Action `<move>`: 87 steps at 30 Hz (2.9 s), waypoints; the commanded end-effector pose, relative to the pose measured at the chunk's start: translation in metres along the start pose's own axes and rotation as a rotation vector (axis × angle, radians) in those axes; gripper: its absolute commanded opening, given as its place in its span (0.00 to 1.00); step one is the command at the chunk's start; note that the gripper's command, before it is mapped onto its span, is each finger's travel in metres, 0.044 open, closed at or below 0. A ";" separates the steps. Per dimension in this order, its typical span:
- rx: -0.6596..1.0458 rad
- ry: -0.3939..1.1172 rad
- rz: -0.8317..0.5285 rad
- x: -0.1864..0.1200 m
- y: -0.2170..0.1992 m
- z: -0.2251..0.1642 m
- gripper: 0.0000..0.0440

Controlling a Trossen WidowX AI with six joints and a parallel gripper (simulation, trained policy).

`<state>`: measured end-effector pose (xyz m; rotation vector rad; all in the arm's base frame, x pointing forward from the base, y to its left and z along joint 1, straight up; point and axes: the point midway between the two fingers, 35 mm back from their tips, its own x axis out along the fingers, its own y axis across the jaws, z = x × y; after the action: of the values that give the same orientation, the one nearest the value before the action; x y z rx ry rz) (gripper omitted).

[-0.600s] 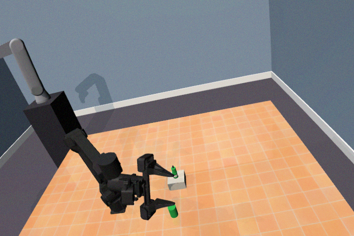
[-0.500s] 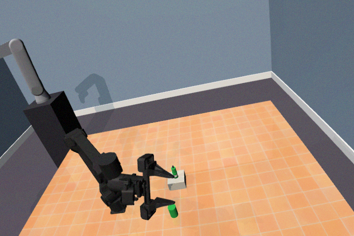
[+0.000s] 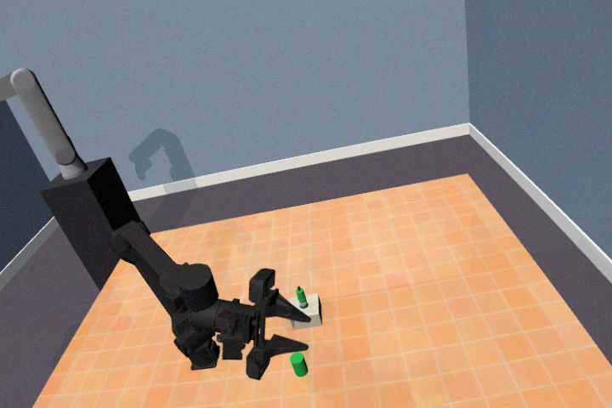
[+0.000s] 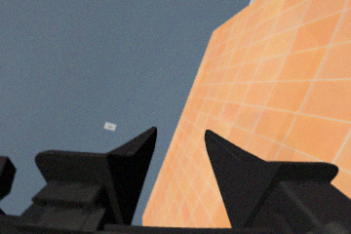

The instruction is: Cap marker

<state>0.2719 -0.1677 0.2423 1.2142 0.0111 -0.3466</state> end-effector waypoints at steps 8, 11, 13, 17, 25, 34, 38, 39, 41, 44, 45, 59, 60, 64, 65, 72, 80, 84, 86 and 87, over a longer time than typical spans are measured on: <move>0.017 0.077 -0.095 0.006 -0.006 -0.007 0.60; 0.021 0.096 -0.121 0.007 -0.007 -0.009 0.62; 0.025 0.109 -0.138 0.008 -0.008 -0.010 0.63; 0.031 0.134 -0.172 0.009 -0.010 -0.013 0.65; 0.043 0.183 -0.242 0.011 -0.015 -0.018 0.68; 0.056 0.236 -0.321 0.012 -0.021 -0.025 0.71; 0.062 0.258 -0.358 0.012 -0.024 -0.028 0.72; 0.064 0.264 -0.367 0.012 -0.025 -0.028 0.72; 0.067 0.275 -0.385 0.012 -0.027 -0.030 0.73; 0.071 0.292 -0.413 0.012 -0.029 -0.032 0.73; 0.072 0.297 -0.422 0.012 -0.030 -0.033 0.73; 0.088 0.372 -0.555 0.011 -0.042 -0.045 0.73; 0.089 0.377 -0.565 0.010 -0.043 -0.046 0.73; 0.093 0.397 -0.604 0.010 -0.047 -0.049 0.73; 0.093 0.402 -0.613 0.009 -0.048 -0.050 0.73; 0.097 0.435 -0.682 0.007 -0.054 -0.055 0.73; 0.098 0.471 -0.759 0.004 -0.061 -0.062 0.73; 0.097 0.488 -0.797 0.003 -0.065 -0.065 0.73; 0.097 0.496 -0.816 0.002 -0.067 -0.067 0.73; 0.096 0.500 -0.826 0.001 -0.068 -0.067 0.73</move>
<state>0.2680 -0.1277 0.1607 1.3323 0.9230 -0.7368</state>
